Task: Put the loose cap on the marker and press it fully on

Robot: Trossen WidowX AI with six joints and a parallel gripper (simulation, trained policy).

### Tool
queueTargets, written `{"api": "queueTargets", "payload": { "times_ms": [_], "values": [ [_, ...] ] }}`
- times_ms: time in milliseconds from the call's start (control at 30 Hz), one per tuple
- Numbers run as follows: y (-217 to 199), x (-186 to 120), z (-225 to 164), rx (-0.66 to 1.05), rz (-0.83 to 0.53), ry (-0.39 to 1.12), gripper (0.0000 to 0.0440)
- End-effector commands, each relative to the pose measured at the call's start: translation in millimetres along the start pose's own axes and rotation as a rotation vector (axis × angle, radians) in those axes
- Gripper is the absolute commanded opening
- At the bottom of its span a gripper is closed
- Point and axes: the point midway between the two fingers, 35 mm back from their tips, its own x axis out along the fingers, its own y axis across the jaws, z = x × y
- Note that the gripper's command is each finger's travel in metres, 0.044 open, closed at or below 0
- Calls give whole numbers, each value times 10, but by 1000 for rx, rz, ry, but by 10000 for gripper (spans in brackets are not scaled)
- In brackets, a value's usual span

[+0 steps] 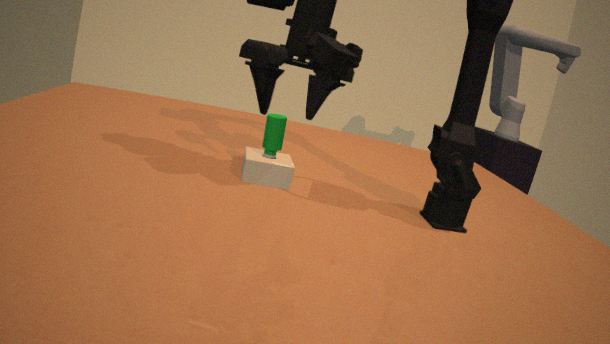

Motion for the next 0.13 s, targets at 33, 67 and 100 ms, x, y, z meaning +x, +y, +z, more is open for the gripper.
{"api": "queueTargets", "payload": {
  "times_ms": [33,67,100],
  "values": [
    [8,-147,11,0,-27,20,440],
    [12,-169,13,2,-30,23,440],
    [17,-191,16,4,-33,25,438]
  ]
}}
